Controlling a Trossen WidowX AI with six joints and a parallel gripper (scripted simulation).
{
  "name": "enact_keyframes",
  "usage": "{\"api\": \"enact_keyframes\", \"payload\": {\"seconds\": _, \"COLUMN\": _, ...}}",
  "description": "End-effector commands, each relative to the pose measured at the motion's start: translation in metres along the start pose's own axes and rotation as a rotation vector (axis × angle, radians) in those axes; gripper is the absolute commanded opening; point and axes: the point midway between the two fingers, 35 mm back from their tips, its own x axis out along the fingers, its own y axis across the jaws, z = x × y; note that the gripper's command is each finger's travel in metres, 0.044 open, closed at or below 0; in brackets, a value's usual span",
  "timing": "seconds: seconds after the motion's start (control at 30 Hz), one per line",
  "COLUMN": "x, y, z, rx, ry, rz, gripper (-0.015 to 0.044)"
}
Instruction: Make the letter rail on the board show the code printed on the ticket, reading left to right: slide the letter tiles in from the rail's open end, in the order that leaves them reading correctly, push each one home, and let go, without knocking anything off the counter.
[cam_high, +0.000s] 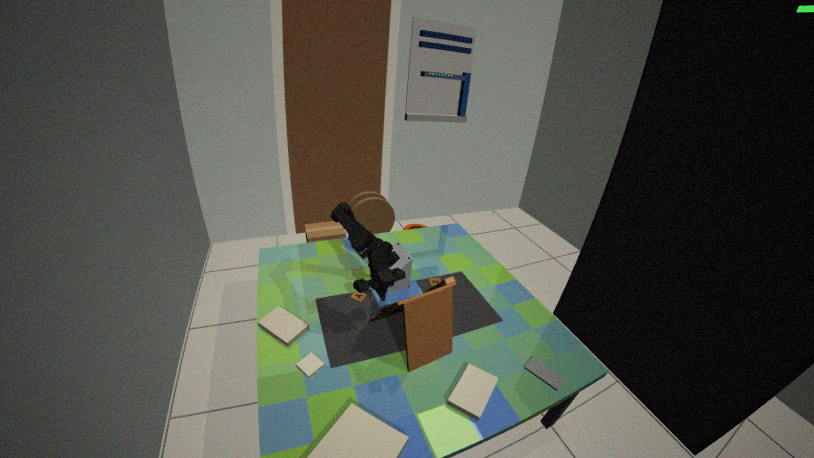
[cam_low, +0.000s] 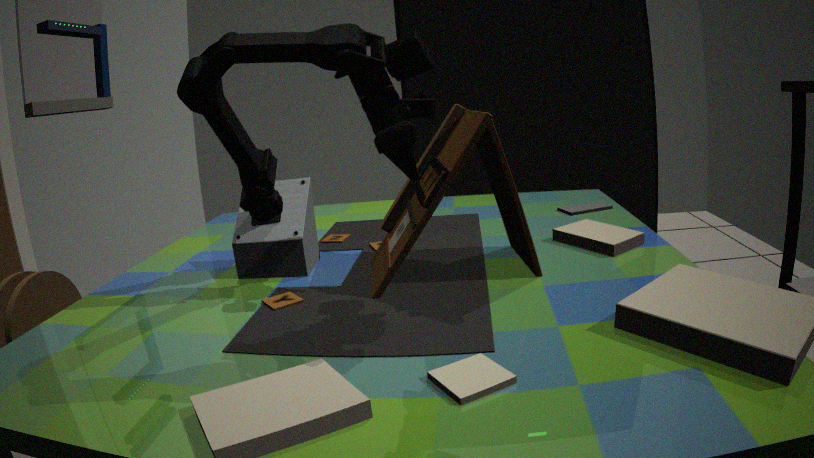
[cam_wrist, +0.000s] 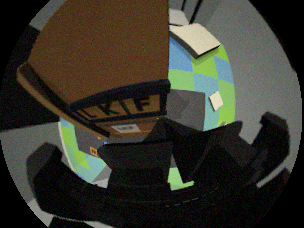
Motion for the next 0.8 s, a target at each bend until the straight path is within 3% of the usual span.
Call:
{"api": "enact_keyframes", "payload": {"seconds": 0.0, "x": -0.0039, "y": -0.0077, "z": 0.0069, "rx": -0.004, "ry": 0.083, "rz": -0.037, "gripper": 0.0000}}
{"api": "enact_keyframes", "payload": {"seconds": 0.77, "x": 0.0057, "y": -0.0045, "z": 0.0092, "rx": -0.004, "ry": 0.083, "rz": -0.037, "gripper": 0.0000}}
